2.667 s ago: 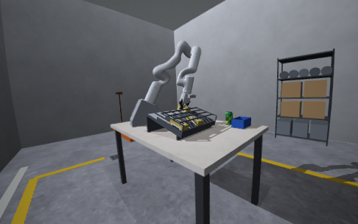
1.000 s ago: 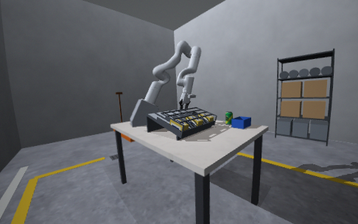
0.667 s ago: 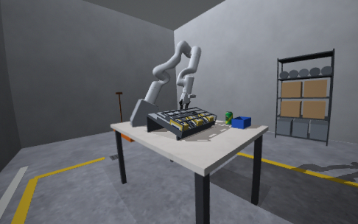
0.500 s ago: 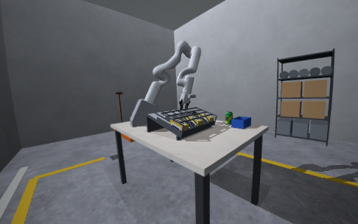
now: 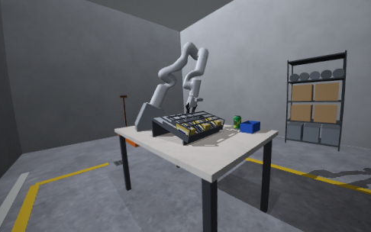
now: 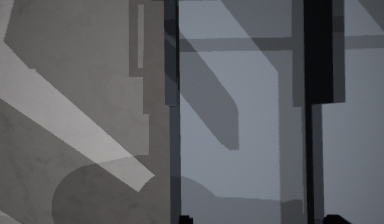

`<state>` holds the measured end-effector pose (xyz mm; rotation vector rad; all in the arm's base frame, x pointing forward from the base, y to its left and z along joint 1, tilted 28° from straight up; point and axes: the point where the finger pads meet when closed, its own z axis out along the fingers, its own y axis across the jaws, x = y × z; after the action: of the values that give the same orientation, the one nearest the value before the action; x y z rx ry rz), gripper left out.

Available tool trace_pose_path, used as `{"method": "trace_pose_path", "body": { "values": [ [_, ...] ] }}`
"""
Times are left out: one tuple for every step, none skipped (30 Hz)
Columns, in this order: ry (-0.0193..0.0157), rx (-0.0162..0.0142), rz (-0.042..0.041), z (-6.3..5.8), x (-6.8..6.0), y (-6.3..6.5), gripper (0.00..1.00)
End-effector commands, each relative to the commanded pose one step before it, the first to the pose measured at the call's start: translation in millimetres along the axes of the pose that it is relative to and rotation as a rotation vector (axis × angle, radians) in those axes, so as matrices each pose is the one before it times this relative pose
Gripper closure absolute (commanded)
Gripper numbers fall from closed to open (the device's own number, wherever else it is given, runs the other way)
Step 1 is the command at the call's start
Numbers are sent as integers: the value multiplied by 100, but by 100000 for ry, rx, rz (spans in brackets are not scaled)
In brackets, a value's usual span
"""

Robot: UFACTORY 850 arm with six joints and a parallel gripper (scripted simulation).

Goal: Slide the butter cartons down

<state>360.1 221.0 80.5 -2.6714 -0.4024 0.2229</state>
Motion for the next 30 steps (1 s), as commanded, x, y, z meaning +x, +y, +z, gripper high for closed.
{"method": "trace_pose_path", "body": {
  "values": [
    [113, 3, -24, -45, 47, -5, 20],
    [0, 0, 0, 0, 0, 0, 19],
    [0, 0, 0, 0, 0, 0, 19],
    [0, 0, 0, 0, 0, 0, 19],
    [0, 0, 0, 0, 0, 0, 19],
    [0, 0, 0, 0, 0, 0, 19],
    [0, 0, 0, 0, 0, 0, 19],
    [0, 0, 0, 0, 0, 0, 19],
    [0, 0, 0, 0, 0, 0, 19],
    [0, 0, 0, 0, 0, 0, 19],
    [0, 0, 0, 0, 0, 0, 19],
    [0, 0, 0, 0, 0, 0, 19],
    [0, 0, 0, 0, 0, 0, 19],
    [0, 0, 0, 0, 0, 0, 19],
    [0, 0, 0, 0, 0, 0, 19],
    [0, 0, 0, 0, 0, 0, 19],
    [0, 0, 0, 0, 0, 0, 19],
    [0, 0, 0, 0, 0, 0, 19],
    [0, 0, 0, 0, 0, 0, 17],
    [0, 0, 0, 0, 0, 0, 17],
    [0, 0, 0, 0, 0, 0, 17],
    [0, 0, 0, 0, 0, 0, 17],
    [0, 0, 0, 0, 0, 0, 17],
    [0, 0, 0, 0, 0, 0, 17],
    [0, 0, 0, 0, 0, 0, 17],
    [0, 0, 0, 0, 0, 0, 17],
    [0, 0, 0, 0, 0, 0, 17],
    [0, 0, 0, 0, 0, 0, 17],
    [0, 0, 0, 0, 0, 0, 17],
    [0, 0, 0, 0, 0, 0, 17]
  ]
}}
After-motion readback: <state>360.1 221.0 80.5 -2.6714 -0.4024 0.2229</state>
